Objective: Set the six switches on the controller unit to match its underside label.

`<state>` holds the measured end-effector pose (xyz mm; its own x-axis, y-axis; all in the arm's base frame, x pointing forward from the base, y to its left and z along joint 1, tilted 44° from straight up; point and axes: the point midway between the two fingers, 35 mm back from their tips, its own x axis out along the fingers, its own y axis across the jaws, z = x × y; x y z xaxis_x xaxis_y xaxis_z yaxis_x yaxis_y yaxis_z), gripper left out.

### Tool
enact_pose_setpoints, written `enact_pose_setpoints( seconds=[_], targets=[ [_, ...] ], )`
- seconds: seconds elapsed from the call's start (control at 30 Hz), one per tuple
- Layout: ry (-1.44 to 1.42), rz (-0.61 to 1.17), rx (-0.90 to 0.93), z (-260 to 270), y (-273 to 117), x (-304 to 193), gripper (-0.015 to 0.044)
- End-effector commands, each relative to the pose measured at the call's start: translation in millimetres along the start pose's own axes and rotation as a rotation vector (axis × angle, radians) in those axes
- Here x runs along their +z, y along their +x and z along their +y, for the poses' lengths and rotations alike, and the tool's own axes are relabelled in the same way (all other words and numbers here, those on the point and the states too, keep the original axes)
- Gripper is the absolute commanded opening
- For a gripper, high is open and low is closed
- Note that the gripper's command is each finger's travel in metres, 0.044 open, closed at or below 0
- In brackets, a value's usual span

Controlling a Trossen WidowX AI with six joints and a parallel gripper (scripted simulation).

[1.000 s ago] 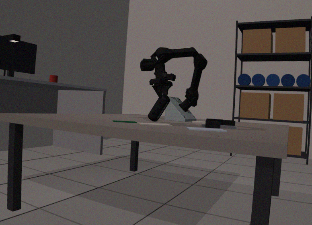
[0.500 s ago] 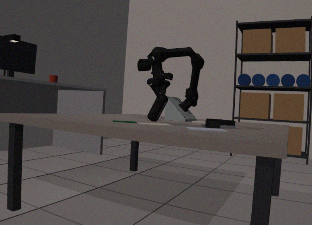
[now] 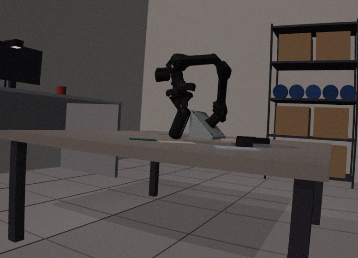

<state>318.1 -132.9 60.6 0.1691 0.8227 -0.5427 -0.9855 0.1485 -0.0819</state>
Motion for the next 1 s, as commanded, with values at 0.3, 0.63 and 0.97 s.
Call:
enact_pose_setpoints(
  seconds=[0.3, 0.63, 0.97],
  targets=[
    [-0.009, 0.007, -0.001, -1.1, -3.2, -11.9, 0.0337],
    [-0.009, 0.01, -0.004, -1.0, -5.6, -19.8, 0.0338],
    [-0.01, 0.029, 0.003, -1.4, -7.8, -26.9, 0.0338]
  ],
)
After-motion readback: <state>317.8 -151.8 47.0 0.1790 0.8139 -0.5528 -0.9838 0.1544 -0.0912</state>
